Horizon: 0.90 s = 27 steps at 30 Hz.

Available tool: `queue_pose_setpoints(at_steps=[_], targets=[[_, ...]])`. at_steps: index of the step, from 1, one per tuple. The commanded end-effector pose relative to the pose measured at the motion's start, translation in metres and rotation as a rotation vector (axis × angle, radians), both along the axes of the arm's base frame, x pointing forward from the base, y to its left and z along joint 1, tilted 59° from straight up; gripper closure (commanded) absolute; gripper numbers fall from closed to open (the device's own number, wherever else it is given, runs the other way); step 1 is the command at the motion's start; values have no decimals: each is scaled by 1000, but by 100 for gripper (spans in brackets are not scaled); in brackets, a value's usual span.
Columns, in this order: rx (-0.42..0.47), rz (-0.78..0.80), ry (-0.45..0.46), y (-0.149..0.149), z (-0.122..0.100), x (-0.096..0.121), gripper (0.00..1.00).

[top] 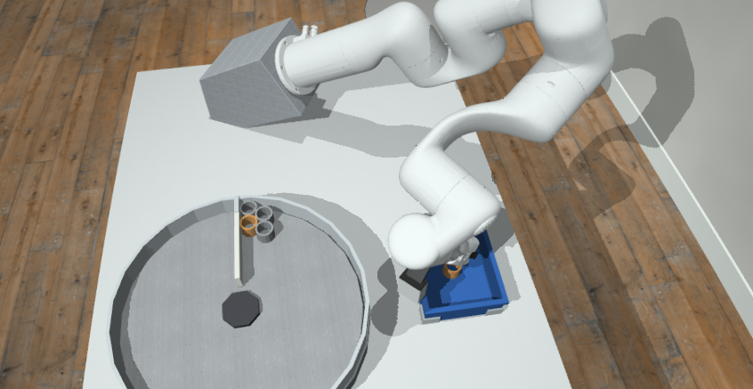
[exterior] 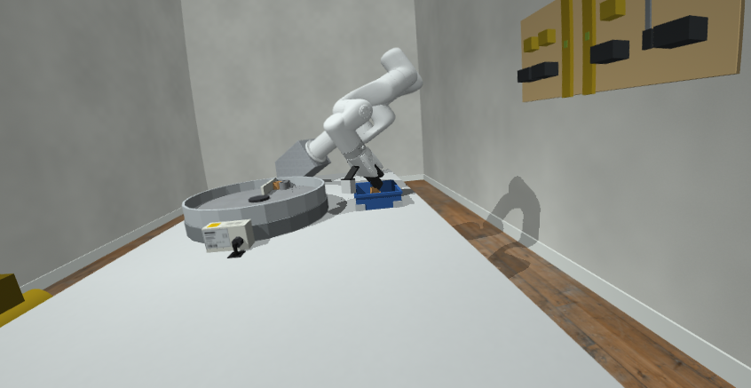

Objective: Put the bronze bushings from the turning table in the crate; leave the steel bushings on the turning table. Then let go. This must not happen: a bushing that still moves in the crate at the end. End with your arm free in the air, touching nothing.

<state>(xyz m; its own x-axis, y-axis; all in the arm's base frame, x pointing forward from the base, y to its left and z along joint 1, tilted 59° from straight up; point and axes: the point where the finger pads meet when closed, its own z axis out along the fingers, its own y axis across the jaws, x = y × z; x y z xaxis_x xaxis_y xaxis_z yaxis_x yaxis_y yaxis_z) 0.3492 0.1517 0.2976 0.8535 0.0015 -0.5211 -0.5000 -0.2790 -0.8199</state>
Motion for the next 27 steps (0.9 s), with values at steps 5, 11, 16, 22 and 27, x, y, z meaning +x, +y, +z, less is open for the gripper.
queue_pose_setpoints(at_steps=[5,11,16,22,27], targets=[[-1,53,11,21,-5,-8,100],[-1,53,11,23,-6,-8,100],[-1,53,11,24,-6,-8,100],[-1,53,11,25,-6,-8,100],[-1,53,11,25,-6,-8,100]])
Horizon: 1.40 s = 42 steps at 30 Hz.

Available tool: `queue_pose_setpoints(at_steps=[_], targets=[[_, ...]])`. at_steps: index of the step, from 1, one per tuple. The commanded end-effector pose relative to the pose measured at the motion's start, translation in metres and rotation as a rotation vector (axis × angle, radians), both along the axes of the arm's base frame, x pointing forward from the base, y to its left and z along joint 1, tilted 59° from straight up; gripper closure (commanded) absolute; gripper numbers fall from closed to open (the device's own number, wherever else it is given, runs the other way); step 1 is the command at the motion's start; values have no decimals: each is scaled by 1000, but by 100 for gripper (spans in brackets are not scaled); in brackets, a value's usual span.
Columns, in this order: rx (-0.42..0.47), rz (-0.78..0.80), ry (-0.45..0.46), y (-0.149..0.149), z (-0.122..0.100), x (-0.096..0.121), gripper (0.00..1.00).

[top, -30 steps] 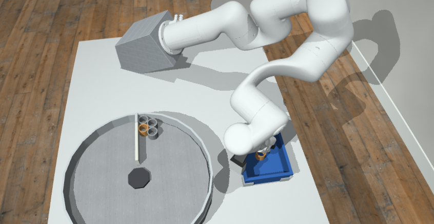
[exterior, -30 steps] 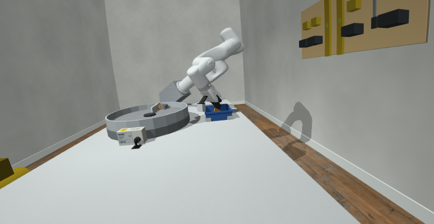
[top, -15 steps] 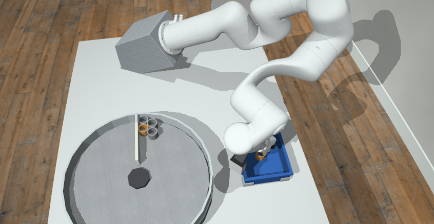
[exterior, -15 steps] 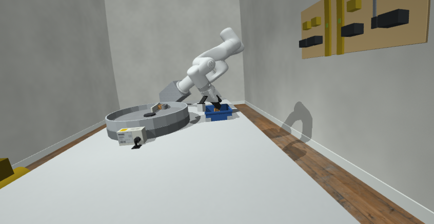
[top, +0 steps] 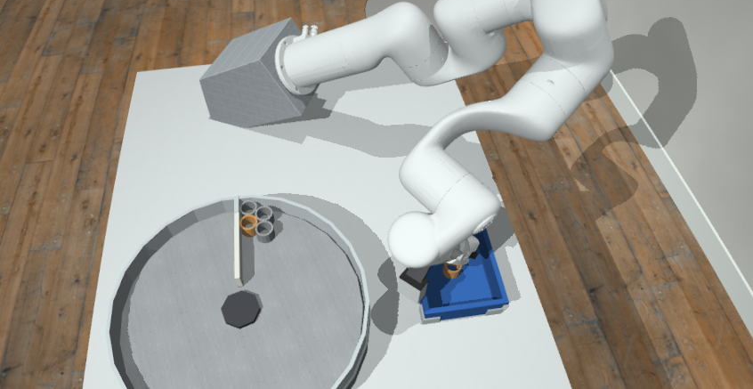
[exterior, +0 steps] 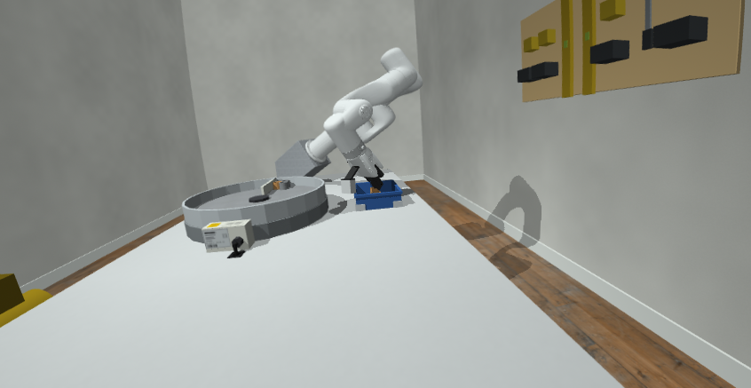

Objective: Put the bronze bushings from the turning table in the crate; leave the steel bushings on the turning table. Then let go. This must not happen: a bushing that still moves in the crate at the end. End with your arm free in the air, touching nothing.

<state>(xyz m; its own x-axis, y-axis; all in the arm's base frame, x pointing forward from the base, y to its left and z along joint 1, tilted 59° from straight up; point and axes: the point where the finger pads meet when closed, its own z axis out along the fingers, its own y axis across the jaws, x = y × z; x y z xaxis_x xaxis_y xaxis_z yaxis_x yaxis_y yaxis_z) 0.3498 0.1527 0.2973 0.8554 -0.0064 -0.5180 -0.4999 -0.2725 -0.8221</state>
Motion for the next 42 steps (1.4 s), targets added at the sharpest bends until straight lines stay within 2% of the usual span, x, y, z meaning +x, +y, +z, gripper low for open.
queue_pose_setpoints(at_steps=[1,20,42], targets=[[-2,63,14,24,-6,-9,100],[-2,63,14,19,-3,-11,100],[-2,63,14,-37,35,-40,100]])
